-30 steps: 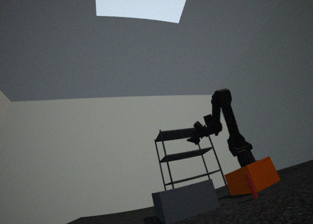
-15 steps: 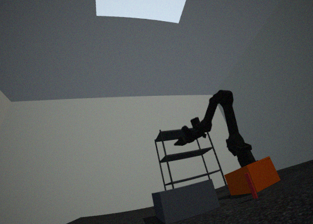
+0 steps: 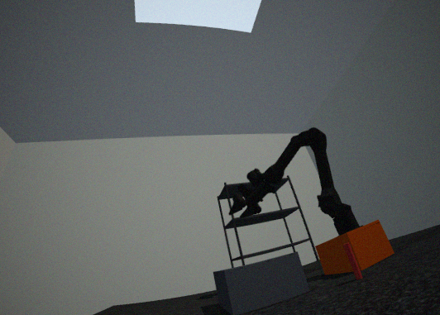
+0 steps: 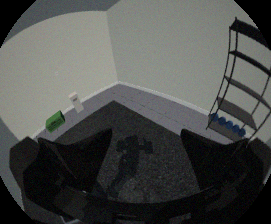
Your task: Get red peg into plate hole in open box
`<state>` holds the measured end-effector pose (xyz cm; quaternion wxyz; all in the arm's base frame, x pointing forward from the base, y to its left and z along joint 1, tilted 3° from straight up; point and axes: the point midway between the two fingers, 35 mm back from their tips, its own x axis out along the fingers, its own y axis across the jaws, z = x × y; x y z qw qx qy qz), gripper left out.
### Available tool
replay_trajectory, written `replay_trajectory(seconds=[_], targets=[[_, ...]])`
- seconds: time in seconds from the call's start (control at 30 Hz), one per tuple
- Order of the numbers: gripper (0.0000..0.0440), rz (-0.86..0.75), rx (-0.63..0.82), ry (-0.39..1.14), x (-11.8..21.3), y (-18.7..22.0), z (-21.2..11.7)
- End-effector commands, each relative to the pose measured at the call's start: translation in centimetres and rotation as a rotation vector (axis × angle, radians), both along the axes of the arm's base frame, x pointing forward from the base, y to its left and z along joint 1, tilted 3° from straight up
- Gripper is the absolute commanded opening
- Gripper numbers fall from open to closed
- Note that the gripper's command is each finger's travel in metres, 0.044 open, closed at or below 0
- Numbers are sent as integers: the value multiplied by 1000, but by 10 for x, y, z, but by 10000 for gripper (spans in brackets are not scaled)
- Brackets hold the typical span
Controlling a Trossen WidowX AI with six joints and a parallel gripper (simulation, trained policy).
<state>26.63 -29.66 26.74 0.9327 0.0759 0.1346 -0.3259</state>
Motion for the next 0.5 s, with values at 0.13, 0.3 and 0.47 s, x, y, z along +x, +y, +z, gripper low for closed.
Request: replay_trajectory(seconds=[0.13, 0.3, 0.47], targets=[[440, 22, 221, 108, 35, 47, -34], [440, 42, 341, 198, 50, 88, -52], [440, 63, 439, 299, 56, 133, -67]])
